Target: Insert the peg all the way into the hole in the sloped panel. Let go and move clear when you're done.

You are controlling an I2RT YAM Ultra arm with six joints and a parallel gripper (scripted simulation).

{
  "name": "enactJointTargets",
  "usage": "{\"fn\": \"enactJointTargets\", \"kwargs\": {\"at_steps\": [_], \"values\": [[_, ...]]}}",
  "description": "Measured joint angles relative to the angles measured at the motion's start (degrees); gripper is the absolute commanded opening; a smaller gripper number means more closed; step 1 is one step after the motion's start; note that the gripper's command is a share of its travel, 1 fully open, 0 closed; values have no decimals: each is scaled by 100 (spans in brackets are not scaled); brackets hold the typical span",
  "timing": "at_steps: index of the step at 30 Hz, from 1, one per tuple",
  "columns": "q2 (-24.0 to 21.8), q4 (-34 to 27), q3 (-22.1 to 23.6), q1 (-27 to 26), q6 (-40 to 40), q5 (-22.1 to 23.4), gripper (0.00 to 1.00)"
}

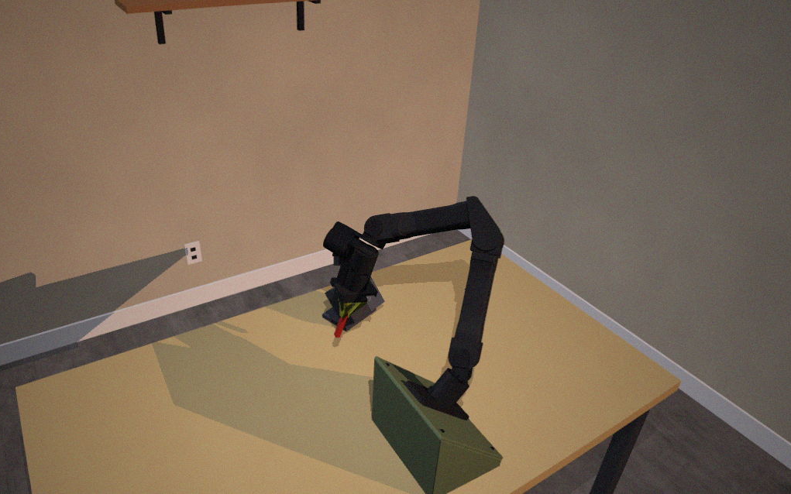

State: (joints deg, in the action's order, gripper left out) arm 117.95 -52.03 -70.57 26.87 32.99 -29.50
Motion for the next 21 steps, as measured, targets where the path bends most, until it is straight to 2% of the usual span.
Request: {"fn": "enactJointTargets", "kwargs": {"at_steps": [21], "values": [[-719, 472, 461, -334, 275, 118, 0]]}}
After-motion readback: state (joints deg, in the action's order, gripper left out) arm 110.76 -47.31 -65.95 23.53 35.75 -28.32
